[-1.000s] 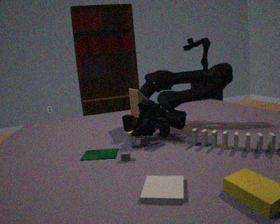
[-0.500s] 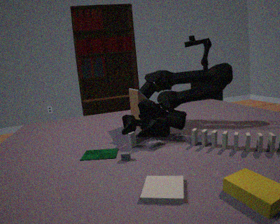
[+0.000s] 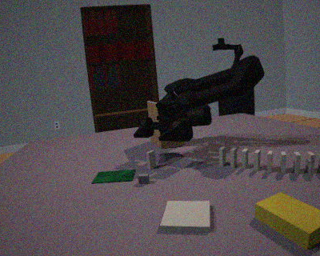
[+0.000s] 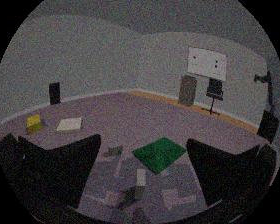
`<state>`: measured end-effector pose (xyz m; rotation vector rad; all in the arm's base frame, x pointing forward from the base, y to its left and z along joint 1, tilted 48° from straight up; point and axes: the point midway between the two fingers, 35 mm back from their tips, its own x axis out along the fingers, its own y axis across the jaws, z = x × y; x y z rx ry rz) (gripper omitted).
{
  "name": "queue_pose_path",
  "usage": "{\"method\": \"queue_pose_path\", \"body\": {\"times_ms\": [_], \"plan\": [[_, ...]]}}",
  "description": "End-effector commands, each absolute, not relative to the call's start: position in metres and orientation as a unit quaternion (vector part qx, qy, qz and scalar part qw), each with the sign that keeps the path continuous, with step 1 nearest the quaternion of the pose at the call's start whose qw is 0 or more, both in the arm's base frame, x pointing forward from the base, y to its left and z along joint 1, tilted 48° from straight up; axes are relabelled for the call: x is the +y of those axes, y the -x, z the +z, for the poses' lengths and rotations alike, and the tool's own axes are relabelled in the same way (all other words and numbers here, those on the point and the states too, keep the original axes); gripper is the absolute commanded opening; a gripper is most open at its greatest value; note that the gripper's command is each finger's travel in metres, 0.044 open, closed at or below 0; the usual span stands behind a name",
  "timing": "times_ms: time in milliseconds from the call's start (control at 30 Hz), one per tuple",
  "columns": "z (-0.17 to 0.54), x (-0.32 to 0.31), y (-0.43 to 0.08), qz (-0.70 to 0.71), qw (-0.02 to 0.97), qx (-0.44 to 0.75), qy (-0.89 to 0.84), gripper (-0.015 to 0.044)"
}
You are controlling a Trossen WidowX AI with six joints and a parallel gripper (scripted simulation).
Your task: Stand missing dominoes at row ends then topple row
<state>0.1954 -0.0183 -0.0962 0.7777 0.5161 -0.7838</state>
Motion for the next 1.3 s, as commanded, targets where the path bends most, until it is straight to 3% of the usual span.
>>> {"method": "queue_pose_path", "body": {"times_ms": [0, 633, 967, 1267], "plan": [[-0.097, -0.018, -0.204, -0.359, 0.826, 0.25, -0.356, 0.044], [-0.144, -0.049, -0.277, -0.255, 0.822, 0.492, -0.132, 0.044], [-0.149, -0.083, -0.255, 0.049, 0.72, 0.692, -0.014, 0.044], [-0.106, -0.071, -0.224, 0.376, 0.675, 0.633, -0.039, 0.044]]}}
